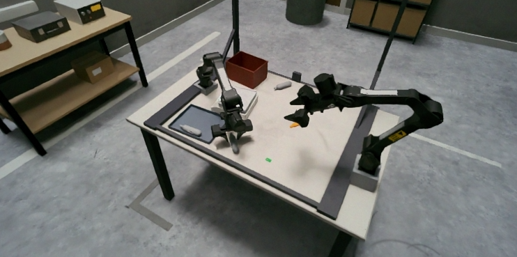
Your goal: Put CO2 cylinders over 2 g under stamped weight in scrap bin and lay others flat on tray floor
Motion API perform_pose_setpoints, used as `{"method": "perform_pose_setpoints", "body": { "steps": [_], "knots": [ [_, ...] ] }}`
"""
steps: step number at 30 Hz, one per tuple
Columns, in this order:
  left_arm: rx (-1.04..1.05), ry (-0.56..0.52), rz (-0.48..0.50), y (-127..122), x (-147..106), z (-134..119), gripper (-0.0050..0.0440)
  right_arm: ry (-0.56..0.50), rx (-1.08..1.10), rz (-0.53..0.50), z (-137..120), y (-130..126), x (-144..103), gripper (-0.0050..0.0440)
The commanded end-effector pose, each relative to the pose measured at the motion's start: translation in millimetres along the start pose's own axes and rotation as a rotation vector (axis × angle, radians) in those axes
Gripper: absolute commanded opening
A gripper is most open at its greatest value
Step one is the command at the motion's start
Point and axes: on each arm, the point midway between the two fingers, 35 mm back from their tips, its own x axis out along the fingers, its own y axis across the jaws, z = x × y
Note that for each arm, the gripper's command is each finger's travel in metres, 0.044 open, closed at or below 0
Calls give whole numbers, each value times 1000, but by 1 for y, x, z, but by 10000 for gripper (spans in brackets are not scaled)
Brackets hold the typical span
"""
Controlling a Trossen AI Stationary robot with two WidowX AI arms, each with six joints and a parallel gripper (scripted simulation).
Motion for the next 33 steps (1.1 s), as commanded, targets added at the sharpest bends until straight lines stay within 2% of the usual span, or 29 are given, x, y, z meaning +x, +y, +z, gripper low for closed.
{"method": "perform_pose_setpoints", "body": {
  "steps": [1,3,4,8,9,11,12,18,22,23,25,29,33],
  "knots": [
    [-1,-20,-1,0,-4,6,440,48,-7,-3,-7,-1,-16,192],
    [-1,-20,-1,0,-4,6,440,45,-3,-5,-6,-1,-16,192],
    [-1,-20,-1,0,-4,6,440,45,-3,-5,-6,-1,-16,172],
    [-1,-20,-1,0,-4,6,440,45,-3,-5,-6,-1,-16,172],
    [-1,-20,-1,0,-4,6,440,45,-3,-5,-6,-1,-16,152],
    [-1,-20,-1,0,-4,6,440,45,-3,-5,-6,-1,-16,152],
    [-1,-20,-1,0,-4,6,440,45,-3,-5,-6,-1,-16,132],
    [-1,-20,-1,0,-4,6,440,45,-3,-5,-6,-1,-16,105],
    [-1,-20,-1,0,-4,6,440,72,-7,-9,-9,-2,-39,9],
    [-1,-20,-1,0,-4,6,440,72,-7,-9,-8,-2,-44,0],
    [-1,-20,-1,0,-4,6,440,72,-7,-9,-8,-2,-44,0],
    [-1,-20,-1,0,-4,6,440,72,-7,-9,-7,-2,-68,-2],
    [-7,-20,-3,-1,-4,7,440,60,-2,-8,1,-7,-69,-3]
  ]
}}
